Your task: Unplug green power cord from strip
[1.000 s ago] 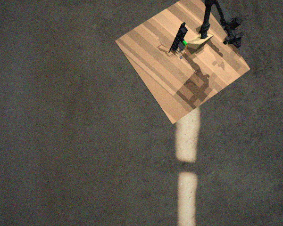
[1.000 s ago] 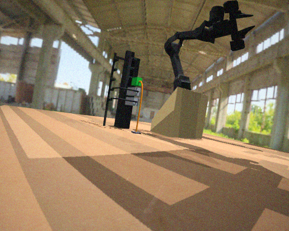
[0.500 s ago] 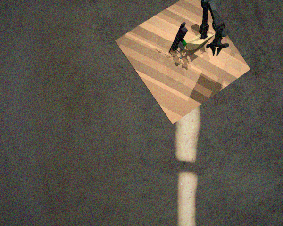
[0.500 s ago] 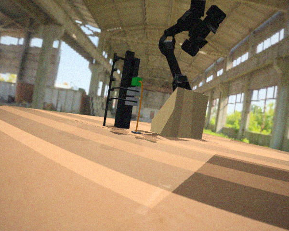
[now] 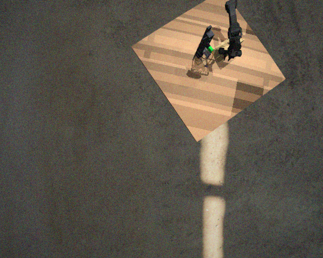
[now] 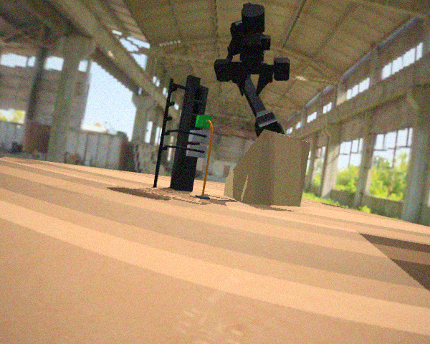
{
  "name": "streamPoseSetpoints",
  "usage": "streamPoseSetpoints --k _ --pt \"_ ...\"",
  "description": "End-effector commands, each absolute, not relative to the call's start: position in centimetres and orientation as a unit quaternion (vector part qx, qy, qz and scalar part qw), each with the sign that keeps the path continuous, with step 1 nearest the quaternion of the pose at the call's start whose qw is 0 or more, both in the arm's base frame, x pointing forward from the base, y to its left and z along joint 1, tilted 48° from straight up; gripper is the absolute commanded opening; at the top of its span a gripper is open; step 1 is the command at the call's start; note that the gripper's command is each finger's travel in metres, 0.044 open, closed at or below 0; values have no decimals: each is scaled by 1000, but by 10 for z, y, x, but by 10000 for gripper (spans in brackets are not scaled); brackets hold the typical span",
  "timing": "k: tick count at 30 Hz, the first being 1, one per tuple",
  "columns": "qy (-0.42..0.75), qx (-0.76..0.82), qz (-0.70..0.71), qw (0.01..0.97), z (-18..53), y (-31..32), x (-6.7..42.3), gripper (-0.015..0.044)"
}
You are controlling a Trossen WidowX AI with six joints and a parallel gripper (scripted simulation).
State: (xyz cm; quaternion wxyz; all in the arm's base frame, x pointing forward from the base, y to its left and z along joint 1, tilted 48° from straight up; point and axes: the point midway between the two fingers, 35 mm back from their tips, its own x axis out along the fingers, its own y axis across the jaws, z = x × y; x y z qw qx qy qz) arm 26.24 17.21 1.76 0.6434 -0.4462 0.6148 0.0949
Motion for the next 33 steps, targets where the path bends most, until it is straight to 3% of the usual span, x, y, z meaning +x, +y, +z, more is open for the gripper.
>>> streamPoseSetpoints --k 1,7,33 --pt "651 -597 172 436 52 104 274 160" --pt "666 -649 240 279 79 62 278 160" --pt "666 -649 242 275 94 47 278 160"
